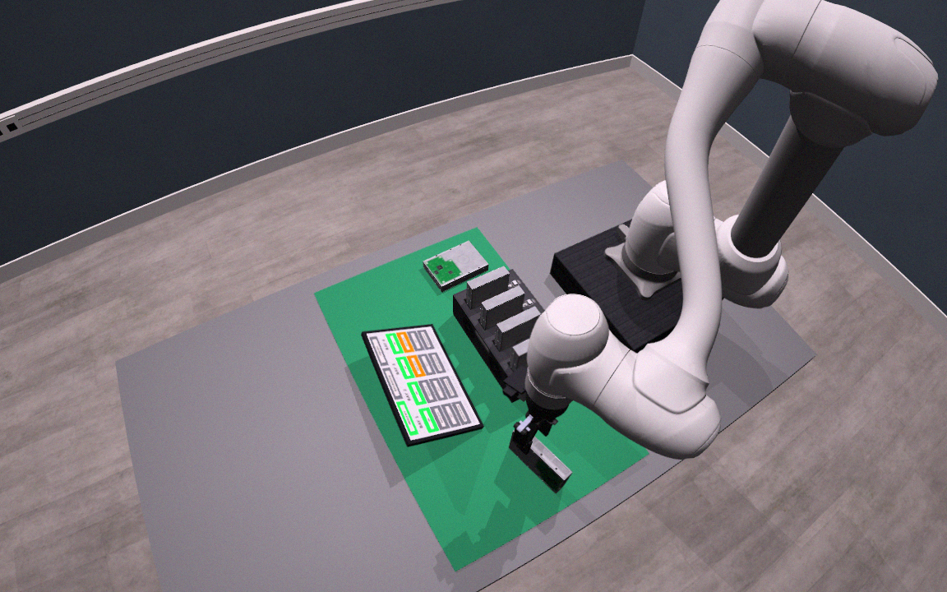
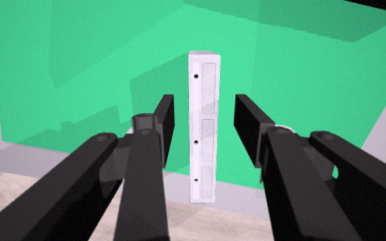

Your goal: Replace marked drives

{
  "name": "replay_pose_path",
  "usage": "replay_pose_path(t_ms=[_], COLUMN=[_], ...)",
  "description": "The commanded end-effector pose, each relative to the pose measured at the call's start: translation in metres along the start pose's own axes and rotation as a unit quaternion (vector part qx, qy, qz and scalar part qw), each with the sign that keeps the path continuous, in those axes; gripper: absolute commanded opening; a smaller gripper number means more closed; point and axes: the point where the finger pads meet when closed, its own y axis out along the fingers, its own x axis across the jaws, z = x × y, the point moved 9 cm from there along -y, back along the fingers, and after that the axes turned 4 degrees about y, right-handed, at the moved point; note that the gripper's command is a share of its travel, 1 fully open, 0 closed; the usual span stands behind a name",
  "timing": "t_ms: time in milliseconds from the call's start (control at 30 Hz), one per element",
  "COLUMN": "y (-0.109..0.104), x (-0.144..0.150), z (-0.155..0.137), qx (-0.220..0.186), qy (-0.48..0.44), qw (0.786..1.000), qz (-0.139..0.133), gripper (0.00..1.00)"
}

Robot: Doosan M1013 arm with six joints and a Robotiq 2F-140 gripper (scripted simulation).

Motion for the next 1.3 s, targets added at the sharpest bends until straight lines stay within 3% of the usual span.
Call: replay_pose_path(t_ms=[0, 567, 1267], y=[-0.001, 0.009, 0.045], x=[0.000, 0.000, 0.000], z=[0.000, 0.000, 0.000], qx=[0.000, 0.000, 0.000], qy=[0.000, 0.000, 0.000], qw=[1.000, 1.000, 1.000], qz=[0.001, 0.001, 0.001], gripper=[0.40, 0.40, 0.40])
